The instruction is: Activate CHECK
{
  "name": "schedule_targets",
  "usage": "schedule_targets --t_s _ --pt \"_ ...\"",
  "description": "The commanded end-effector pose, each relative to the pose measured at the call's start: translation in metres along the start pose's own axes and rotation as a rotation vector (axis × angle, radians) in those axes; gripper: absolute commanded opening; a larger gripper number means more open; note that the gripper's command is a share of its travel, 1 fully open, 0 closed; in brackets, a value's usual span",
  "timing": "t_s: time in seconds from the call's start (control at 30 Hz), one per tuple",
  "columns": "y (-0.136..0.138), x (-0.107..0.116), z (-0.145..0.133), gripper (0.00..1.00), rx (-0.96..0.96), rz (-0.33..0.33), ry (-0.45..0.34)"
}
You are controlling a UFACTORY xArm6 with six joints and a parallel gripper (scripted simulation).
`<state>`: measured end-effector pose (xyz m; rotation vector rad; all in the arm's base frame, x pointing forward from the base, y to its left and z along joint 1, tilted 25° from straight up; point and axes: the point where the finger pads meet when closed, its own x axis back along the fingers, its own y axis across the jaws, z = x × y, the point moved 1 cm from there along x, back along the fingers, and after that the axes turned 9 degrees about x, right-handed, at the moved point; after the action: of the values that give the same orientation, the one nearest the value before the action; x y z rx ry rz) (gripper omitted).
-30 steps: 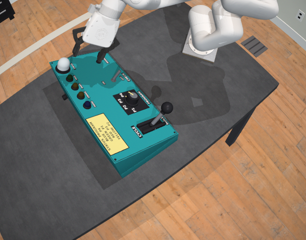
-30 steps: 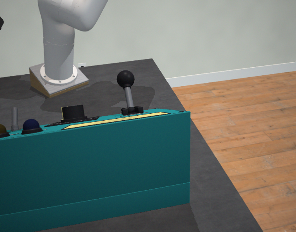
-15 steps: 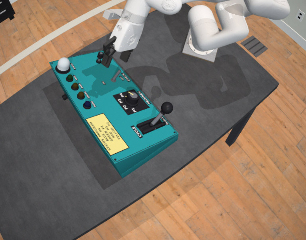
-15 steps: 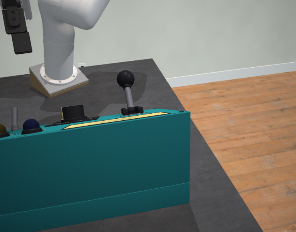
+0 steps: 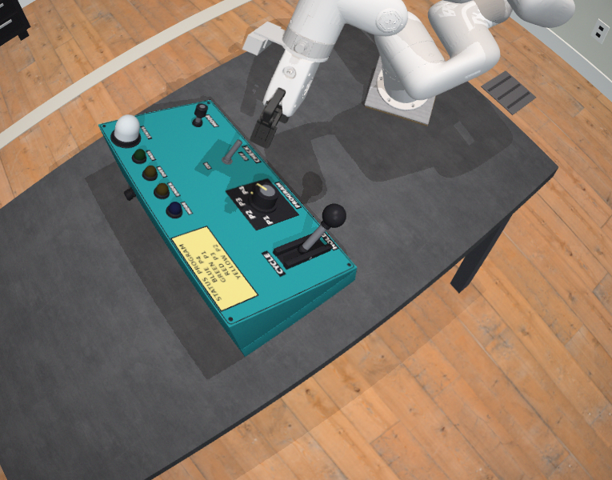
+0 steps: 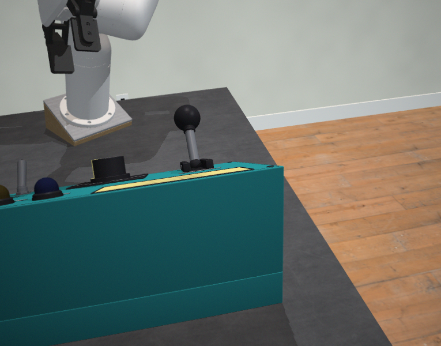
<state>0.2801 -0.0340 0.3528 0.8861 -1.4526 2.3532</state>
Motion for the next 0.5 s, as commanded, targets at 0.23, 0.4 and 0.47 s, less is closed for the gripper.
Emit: schedule_targets --t_s 0.23,0.4,0.47 --pt "0.004 0.008 -0.041 1.00 0.209 -0.070 0.024" --pt "0.005 0.009 -0.049 1.00 0.260 -0.083 0.024" --pt "0.005 0.009 -0.049 1.00 0.260 -0.083 0.024"
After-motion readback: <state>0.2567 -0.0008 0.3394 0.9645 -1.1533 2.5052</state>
